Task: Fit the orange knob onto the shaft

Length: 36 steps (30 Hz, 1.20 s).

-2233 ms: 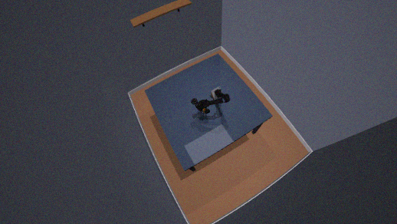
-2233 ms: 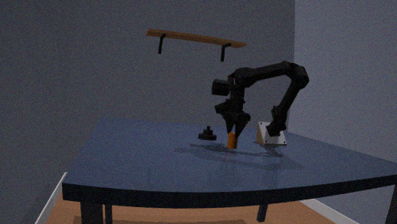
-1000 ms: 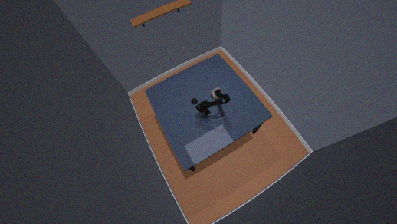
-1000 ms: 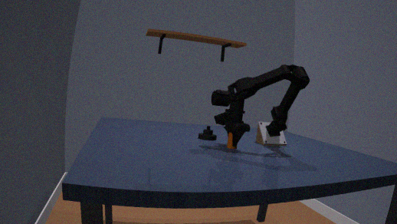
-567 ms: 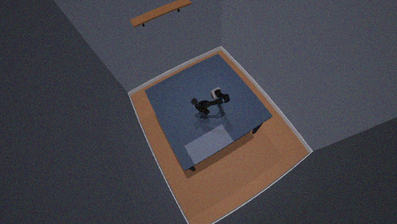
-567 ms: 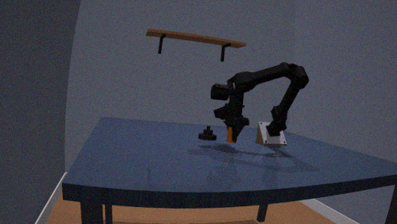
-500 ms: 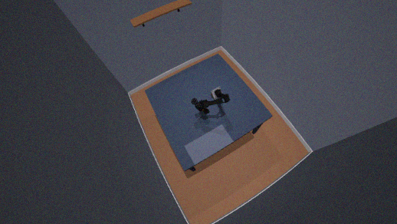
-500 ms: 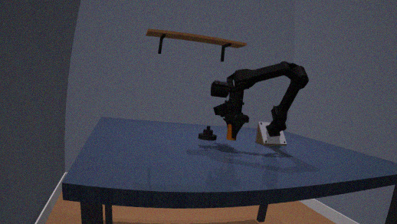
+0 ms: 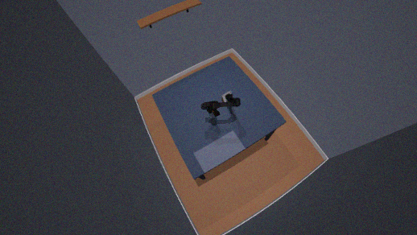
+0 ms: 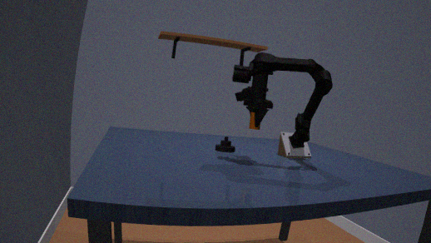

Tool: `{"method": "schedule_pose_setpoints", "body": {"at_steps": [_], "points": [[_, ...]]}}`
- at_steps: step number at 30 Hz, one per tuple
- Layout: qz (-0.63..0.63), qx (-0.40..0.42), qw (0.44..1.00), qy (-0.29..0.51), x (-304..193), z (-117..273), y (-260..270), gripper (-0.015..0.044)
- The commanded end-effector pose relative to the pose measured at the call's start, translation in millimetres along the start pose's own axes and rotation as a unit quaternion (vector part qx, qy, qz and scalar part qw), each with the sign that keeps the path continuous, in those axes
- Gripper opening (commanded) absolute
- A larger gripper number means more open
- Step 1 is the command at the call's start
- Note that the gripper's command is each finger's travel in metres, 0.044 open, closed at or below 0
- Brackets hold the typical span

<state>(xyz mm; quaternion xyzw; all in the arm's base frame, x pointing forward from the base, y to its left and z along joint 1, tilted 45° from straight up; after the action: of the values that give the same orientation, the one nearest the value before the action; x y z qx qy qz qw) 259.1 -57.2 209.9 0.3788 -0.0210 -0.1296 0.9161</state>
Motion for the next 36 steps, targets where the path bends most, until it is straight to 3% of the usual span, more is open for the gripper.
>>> {"method": "schedule_pose_setpoints", "body": {"at_steps": [1,36], "points": [[-0.005,0.002,1.0,0.0,-3.5,19.3,0.0,0.0],[0.002,-0.005,1.0,0.005,41.6,2.9,-77.8,0.0]]}}
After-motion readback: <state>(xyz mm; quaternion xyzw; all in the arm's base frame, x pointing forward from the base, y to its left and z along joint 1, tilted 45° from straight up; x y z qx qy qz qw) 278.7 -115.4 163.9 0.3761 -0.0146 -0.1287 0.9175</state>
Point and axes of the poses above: the point midway between the two fingers, 35 mm back from their tips, its own z axis back along the fingers, its own y axis across the jaws, x = y × z, the point moved 6 cm from there along z, back along the fingers, and after that the axes turned 3 degrees about -z, right-handed, at the moved point
